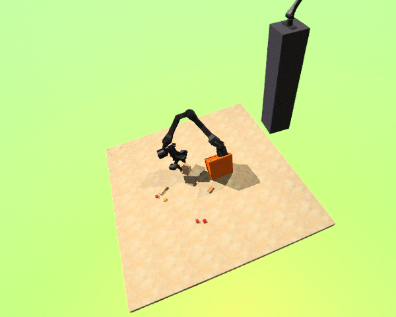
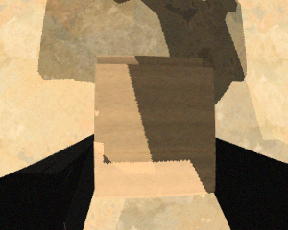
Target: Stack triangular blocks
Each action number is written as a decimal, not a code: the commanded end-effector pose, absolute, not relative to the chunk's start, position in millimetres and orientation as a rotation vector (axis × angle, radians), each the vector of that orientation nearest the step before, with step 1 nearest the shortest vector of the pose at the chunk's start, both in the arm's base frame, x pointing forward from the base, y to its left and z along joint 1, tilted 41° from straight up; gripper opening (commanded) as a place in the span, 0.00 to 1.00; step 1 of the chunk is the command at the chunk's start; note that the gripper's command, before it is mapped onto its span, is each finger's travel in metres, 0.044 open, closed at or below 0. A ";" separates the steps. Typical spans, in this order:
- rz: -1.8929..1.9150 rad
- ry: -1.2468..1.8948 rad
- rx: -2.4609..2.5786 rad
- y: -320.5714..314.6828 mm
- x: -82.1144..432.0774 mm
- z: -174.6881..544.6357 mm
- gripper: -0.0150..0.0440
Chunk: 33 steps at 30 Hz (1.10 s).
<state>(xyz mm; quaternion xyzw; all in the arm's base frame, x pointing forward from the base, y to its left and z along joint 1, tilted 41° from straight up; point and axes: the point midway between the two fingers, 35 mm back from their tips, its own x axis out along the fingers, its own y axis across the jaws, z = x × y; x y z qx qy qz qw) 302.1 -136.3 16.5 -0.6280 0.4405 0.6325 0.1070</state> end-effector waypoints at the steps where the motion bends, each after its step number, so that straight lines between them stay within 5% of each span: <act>1: 1.876 1.292 -1.844 -136.7 299.1 12.2 0.25; 33: 1.877 1.291 -1.845 -138.9 297.9 8.5 0.25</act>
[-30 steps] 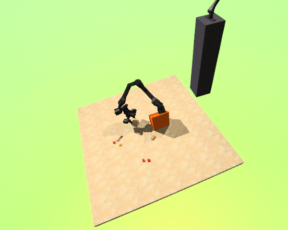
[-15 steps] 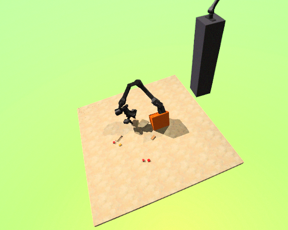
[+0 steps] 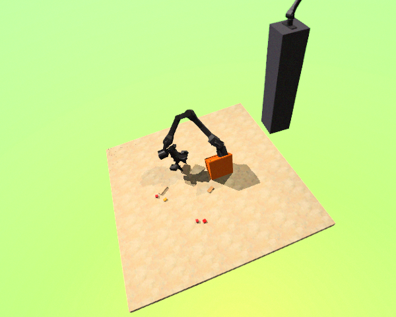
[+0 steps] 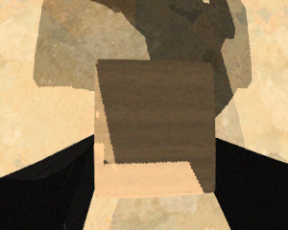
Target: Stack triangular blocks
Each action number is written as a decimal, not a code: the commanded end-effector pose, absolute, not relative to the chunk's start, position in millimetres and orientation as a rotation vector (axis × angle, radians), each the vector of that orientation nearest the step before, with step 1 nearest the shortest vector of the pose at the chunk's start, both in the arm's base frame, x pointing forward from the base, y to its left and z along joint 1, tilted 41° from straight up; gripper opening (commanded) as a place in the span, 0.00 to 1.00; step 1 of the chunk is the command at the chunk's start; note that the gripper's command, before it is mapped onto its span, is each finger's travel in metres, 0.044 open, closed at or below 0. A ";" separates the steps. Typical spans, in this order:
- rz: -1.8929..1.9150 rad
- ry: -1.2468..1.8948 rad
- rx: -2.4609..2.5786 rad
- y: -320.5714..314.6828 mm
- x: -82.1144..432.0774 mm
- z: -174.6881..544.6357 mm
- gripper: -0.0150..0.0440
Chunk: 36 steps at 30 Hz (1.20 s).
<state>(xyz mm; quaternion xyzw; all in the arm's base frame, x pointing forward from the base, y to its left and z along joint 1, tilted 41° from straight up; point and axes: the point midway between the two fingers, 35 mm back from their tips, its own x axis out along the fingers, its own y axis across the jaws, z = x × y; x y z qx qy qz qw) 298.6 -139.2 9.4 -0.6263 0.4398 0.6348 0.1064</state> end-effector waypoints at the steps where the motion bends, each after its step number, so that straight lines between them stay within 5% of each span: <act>1: 1.877 1.291 -1.845 -138.9 297.9 8.5 0.25; 27: 1.875 1.293 -1.847 -139.6 297.6 7.2 0.25; 36: 1.869 1.295 -1.845 -140.0 298.3 7.8 0.65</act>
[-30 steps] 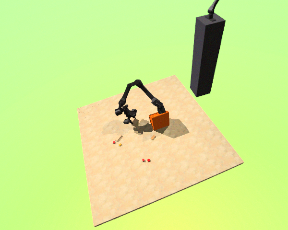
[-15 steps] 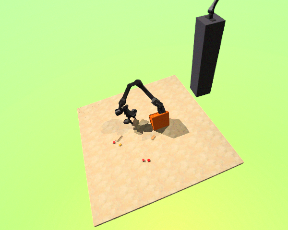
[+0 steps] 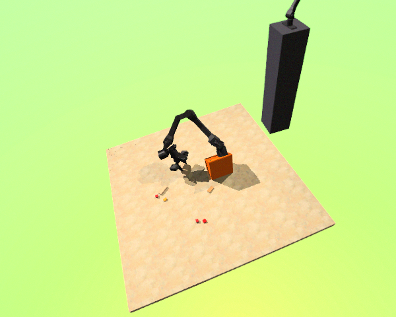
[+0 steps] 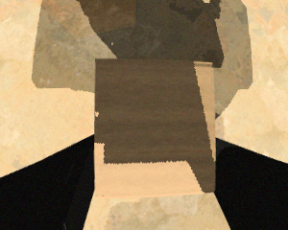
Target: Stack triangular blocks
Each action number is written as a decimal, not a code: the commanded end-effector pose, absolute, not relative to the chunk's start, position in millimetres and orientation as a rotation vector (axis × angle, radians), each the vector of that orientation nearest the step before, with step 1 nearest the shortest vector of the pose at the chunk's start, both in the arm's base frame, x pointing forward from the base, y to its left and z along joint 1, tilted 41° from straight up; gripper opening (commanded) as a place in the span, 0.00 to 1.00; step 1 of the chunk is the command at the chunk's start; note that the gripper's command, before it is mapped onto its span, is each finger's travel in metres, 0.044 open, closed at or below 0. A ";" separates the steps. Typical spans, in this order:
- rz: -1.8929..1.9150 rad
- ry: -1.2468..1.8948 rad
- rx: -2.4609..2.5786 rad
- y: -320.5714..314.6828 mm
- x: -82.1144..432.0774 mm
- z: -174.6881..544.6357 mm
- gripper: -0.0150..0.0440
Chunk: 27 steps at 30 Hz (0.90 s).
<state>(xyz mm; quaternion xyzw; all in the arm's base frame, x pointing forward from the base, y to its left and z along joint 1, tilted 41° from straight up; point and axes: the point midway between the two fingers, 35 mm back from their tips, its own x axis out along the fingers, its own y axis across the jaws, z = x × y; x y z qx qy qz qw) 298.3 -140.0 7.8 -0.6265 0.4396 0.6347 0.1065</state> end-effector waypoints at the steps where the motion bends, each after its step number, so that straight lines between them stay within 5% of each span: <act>1: 1.869 1.295 -1.845 -140.0 298.3 7.8 0.70; 8: 1.869 1.295 -1.845 -140.0 298.3 7.8 1.00; 17: 1.869 1.294 -1.845 -139.0 299.3 9.9 1.00; 27: 1.866 1.289 -1.846 -94.1 320.1 106.2 1.00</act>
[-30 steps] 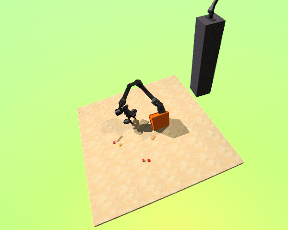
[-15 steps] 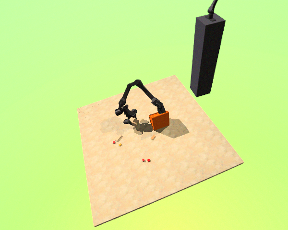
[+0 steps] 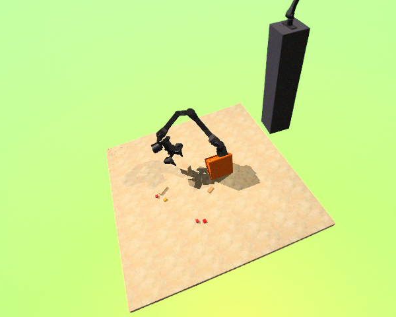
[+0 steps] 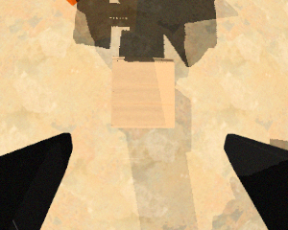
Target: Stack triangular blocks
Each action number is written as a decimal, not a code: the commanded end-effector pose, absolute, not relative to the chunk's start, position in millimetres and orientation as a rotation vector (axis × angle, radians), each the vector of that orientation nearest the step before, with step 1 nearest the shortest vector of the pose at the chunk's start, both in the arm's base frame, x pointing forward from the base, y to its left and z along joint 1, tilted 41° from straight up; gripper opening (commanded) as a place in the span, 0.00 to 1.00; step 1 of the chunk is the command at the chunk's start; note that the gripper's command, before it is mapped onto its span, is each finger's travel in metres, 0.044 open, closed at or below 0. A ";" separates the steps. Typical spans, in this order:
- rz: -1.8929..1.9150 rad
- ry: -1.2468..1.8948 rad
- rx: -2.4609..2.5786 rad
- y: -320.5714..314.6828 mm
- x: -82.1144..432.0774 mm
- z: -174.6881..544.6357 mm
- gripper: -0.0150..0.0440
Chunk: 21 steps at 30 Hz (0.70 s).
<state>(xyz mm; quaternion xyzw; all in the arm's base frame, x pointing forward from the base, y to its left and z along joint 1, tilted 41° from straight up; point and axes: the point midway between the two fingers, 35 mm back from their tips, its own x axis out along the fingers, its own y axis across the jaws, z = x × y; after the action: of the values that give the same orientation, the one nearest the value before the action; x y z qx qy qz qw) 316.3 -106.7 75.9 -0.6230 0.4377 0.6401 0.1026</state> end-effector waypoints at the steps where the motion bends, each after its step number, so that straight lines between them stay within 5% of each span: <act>1: 1.866 1.289 -1.846 -94.1 320.1 106.2 1.00; 21: 1.863 1.283 -1.863 -96.4 321.2 100.2 1.00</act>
<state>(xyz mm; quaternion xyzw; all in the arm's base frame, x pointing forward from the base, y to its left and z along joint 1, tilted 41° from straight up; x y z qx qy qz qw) 321.4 -96.5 100.7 -0.6319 0.4366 0.6314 0.1064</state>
